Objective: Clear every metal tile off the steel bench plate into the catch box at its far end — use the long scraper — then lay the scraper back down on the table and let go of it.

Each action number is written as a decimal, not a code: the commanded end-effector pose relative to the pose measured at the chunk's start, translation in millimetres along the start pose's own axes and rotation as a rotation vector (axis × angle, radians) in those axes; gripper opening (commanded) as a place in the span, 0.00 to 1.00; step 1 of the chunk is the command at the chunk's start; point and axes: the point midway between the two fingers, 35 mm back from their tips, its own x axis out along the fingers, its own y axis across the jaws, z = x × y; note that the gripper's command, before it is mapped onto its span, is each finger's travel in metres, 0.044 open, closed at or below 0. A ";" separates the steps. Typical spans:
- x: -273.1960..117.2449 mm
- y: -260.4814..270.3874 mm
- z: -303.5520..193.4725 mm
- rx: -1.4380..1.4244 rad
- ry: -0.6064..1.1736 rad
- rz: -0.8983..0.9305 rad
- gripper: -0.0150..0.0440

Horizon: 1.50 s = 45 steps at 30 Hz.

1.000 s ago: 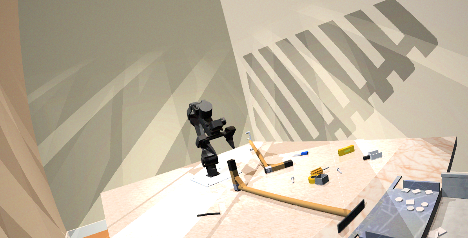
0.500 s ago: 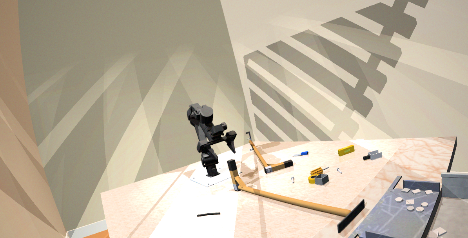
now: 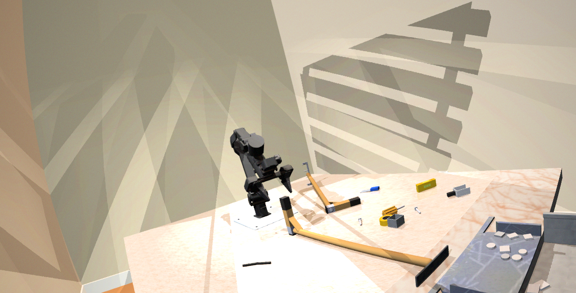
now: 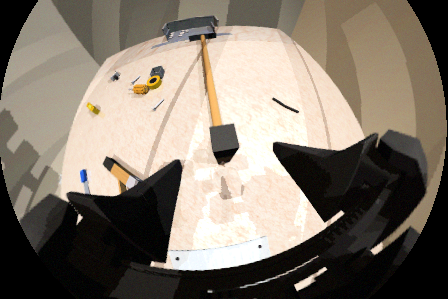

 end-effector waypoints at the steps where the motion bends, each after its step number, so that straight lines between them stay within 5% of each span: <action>1: 8.6 -0.3 -2.6 0.002 0.013 0.002 1.00; 41: 71.4 0.8 -5.2 0.002 0.010 0.002 1.00; 45: 66.8 1.0 -1.7 -0.006 0.000 0.004 0.82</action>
